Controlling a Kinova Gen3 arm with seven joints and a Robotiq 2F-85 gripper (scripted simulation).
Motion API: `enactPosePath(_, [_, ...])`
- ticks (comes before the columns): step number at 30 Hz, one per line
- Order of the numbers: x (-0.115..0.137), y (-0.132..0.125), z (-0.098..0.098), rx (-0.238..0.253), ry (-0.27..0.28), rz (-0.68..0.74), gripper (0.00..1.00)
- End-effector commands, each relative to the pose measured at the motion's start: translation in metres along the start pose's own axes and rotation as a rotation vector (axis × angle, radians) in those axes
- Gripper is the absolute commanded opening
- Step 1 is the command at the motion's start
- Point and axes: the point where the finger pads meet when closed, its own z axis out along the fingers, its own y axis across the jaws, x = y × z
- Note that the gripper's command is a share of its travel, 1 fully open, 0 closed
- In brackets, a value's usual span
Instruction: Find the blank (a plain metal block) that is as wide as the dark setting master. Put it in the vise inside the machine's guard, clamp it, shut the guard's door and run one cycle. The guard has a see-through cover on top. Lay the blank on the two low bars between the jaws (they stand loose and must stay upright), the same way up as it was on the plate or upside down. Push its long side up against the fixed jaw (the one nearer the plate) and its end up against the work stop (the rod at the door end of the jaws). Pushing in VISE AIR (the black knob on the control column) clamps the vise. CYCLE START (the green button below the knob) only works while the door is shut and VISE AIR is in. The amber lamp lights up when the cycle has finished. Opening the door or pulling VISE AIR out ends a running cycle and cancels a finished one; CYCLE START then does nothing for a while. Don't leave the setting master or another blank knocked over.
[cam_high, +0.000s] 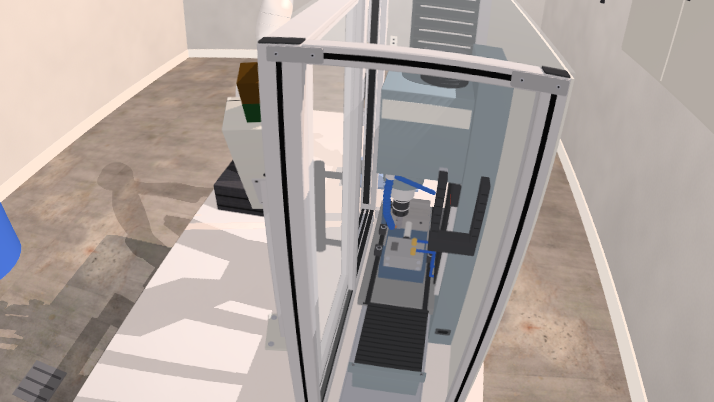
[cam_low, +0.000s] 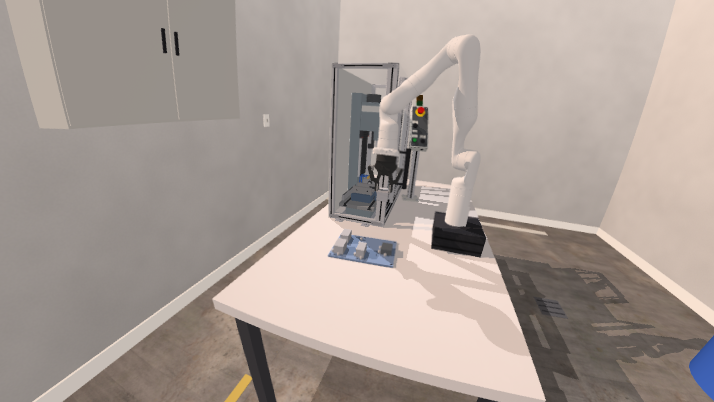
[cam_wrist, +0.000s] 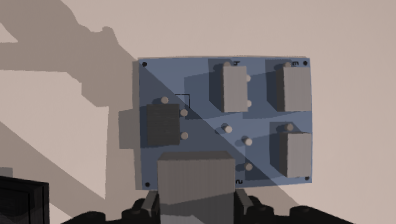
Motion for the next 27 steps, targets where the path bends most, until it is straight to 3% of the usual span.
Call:
enactPosePath(1, [0.002, -0.019, 0.000, -0.001, 0.001, 0.000, 0.10])
enactPosePath(4, [0.005, -0.049, 0.000, -0.001, 0.001, 0.000, 0.10])
enactPosePath(16, [0.005, -0.049, 0.000, -0.001, 0.001, 0.000, 0.10])
enactPosePath(21, [0.009, -0.099, 0.000, -0.001, 0.001, 0.000, 0.10])
enactPosePath(27, [0.009, -0.099, 0.000, -0.001, 0.001, 0.000, 0.10])
